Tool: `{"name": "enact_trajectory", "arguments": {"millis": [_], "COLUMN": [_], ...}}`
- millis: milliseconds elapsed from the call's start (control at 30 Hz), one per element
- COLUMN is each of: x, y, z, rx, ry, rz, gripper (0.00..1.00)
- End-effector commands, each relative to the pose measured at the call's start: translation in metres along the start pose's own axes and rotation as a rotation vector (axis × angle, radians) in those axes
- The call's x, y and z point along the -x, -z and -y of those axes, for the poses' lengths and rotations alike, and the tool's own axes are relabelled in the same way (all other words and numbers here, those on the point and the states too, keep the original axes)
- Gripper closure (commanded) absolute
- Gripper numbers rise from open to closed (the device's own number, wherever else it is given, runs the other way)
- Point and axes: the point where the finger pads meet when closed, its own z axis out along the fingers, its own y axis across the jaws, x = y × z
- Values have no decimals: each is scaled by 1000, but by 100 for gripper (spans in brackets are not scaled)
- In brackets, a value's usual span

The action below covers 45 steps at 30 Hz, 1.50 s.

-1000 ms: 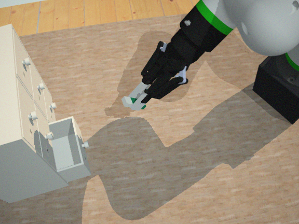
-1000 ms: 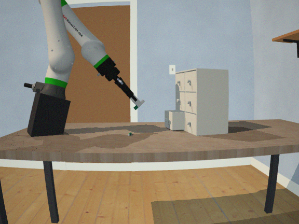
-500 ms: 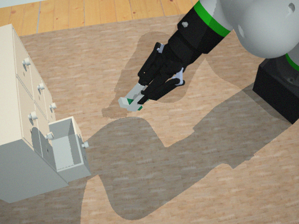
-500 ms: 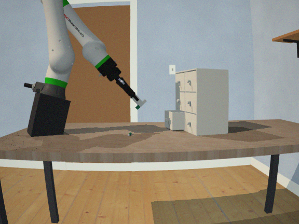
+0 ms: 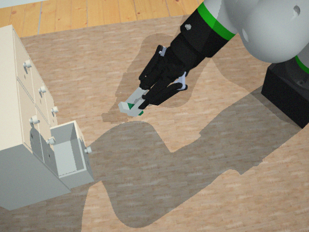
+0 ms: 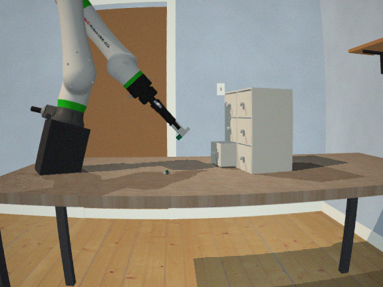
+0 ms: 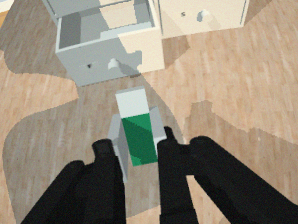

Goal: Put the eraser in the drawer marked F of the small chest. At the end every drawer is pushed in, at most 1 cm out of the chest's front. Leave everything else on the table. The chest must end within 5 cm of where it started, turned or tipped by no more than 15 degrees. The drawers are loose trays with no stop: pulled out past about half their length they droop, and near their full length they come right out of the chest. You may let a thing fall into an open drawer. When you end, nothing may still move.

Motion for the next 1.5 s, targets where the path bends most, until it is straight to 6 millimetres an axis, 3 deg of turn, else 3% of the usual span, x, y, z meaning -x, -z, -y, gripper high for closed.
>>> {"name": "enact_trajectory", "arguments": {"millis": [0,1467], "x": [-27,-49], "y": [-33,-53], "z": [-1,-2], "rx": [32,32], "ry": [5,5], "rz": [-41,-41], "gripper": [89,89]}}
